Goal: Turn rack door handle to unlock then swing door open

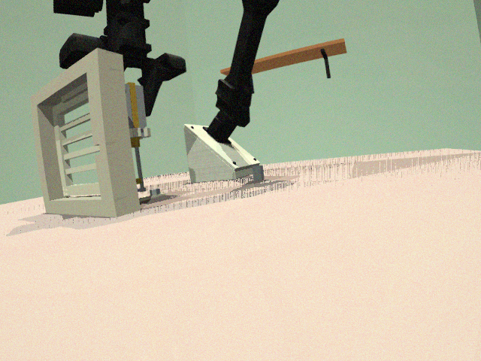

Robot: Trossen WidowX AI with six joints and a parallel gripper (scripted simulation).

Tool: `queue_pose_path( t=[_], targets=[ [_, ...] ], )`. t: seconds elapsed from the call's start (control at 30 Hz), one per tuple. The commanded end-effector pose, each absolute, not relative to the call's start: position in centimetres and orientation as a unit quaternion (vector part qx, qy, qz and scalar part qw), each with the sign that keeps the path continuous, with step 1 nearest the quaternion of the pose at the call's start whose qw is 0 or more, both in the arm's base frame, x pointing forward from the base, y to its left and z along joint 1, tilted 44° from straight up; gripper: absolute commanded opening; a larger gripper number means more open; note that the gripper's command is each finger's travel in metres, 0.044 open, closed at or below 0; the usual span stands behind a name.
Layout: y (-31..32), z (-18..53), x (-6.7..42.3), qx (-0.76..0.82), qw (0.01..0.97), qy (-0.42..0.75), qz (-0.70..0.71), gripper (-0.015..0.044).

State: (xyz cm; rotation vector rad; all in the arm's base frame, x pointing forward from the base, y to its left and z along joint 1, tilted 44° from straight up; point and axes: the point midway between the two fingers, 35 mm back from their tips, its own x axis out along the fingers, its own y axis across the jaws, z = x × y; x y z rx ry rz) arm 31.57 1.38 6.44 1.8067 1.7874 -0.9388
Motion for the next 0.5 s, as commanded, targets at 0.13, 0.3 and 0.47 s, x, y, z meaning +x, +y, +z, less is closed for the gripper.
queue_pose_path(
  t=[0.13,0.3,0.47],
  targets=[
    [1.35,6.41,31.62,0.652,0.214,0.643,-0.340,0.0185],
    [1.35,6.41,31.62,0.652,0.214,0.643,-0.340,0.0152],
    [1.35,6.41,31.62,0.652,0.214,0.643,-0.340,0.0118]
  ],
)
